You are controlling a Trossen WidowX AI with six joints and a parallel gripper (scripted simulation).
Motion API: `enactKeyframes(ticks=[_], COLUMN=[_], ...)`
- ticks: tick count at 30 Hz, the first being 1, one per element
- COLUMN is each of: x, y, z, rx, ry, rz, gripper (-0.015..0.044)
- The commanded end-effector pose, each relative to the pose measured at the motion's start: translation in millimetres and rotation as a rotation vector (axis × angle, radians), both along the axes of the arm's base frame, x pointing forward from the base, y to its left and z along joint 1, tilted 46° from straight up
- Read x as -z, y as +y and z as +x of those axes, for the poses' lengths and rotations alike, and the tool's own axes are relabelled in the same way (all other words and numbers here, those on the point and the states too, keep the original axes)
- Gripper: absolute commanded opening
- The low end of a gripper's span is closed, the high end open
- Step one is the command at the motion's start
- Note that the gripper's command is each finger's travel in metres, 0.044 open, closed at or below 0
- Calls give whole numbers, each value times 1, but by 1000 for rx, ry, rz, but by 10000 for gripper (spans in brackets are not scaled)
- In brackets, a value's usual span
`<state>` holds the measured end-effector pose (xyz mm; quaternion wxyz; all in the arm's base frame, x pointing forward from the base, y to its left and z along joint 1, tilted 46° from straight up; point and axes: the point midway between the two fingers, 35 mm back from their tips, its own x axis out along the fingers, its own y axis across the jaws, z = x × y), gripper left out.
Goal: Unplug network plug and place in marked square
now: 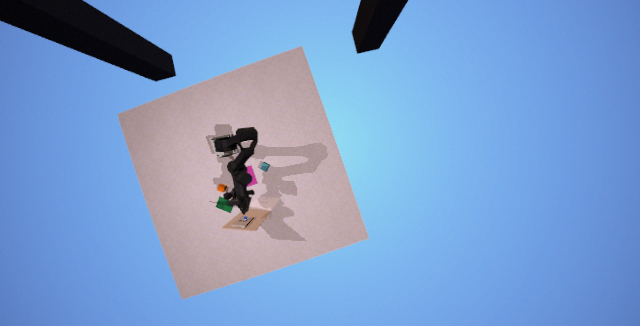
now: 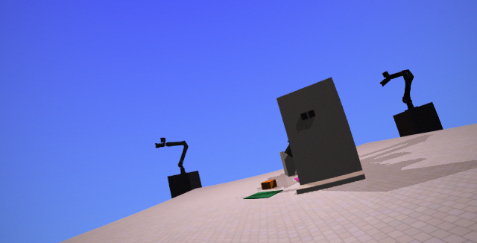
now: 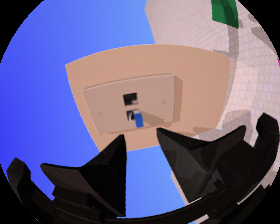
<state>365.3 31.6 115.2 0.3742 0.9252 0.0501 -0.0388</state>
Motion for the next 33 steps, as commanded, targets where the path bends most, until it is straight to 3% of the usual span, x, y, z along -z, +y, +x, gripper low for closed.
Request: enactKeyframes(ticks=[1,26,33], x=[0,10,10], y=[0,-4,-4], z=[7,32,32], rx=[-5,-5,-5], ry=[-8,-9,-9], rz=[-5,-5,-5], gripper=[156,156,109])
